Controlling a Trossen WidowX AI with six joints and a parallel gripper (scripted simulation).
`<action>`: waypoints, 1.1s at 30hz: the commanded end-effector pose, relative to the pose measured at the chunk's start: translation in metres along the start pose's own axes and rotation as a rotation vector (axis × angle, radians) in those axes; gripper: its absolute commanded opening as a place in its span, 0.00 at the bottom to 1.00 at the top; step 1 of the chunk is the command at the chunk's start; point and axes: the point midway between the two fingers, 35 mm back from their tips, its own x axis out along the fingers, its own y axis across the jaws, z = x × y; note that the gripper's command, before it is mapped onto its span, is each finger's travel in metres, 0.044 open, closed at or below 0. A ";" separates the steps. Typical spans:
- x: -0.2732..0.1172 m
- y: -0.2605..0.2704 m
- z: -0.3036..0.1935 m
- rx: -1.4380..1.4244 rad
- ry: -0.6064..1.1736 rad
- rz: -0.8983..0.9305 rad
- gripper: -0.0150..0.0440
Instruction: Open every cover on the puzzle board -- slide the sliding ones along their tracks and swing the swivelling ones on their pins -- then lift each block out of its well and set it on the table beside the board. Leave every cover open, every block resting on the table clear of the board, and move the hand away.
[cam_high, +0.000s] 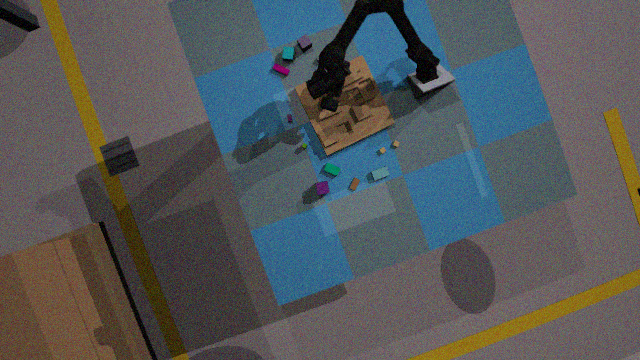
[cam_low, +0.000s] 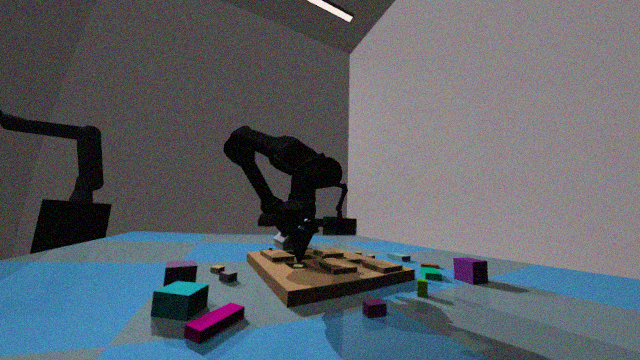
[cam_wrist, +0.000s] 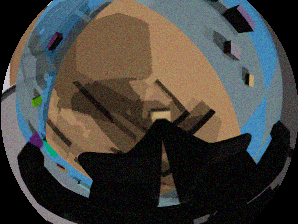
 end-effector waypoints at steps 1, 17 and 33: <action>0.006 -0.001 -0.001 -0.003 0.003 -0.008 0.25; 0.008 -0.001 0.000 -0.002 0.002 -0.008 0.25; 0.010 0.010 0.020 -0.002 0.002 -0.007 0.25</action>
